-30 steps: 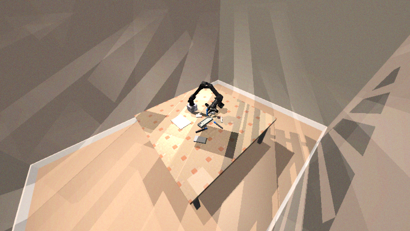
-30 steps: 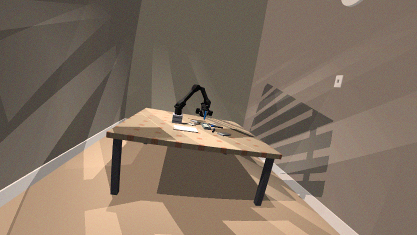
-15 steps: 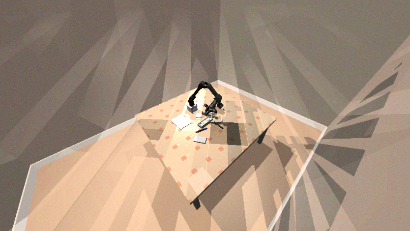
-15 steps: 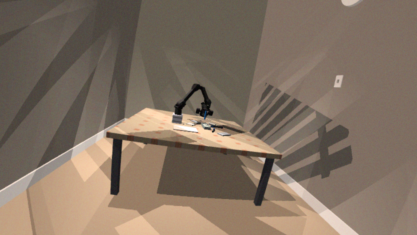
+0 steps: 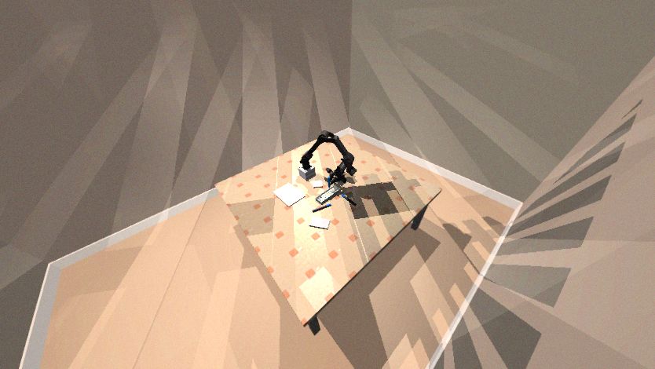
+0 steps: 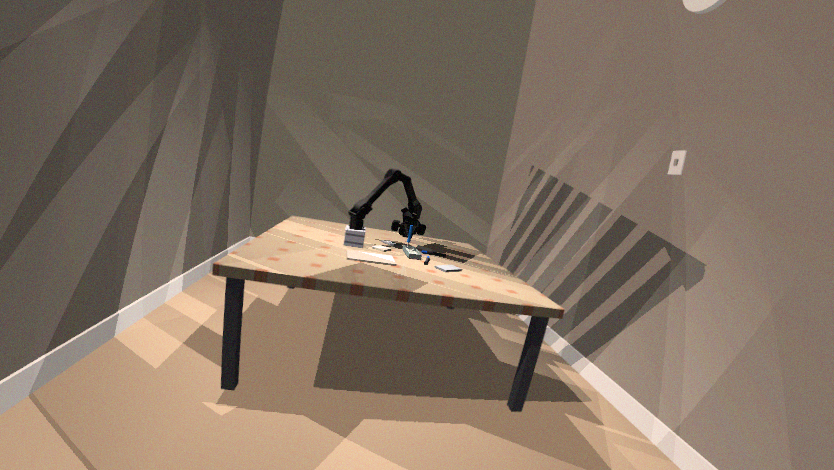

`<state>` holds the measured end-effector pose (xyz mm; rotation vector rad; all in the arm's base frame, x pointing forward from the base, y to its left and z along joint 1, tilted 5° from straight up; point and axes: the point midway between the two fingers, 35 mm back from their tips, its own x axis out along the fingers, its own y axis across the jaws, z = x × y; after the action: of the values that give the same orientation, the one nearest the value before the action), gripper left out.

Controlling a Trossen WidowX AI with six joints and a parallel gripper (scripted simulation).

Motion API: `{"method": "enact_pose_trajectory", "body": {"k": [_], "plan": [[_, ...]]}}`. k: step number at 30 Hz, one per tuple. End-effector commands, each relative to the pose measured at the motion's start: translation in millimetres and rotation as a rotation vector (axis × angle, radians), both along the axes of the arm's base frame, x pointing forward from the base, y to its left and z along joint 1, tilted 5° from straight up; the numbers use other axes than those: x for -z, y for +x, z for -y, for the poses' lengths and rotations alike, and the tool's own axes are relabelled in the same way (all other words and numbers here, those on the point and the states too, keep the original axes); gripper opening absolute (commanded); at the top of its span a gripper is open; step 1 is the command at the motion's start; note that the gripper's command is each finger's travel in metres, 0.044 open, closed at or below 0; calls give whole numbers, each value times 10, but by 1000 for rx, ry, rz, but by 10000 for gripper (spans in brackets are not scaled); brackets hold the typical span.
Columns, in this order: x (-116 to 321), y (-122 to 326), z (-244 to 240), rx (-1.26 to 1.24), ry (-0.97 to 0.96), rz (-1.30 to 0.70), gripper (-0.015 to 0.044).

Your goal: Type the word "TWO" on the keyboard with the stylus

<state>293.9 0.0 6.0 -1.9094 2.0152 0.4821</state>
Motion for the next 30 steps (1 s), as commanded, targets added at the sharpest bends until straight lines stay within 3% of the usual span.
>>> {"method": "enact_pose_trajectory", "body": {"k": [1,30], "plan": [[9,8,2,-5,-2,-2,81],[175,3,11,-5,-2,-2,81]]}}
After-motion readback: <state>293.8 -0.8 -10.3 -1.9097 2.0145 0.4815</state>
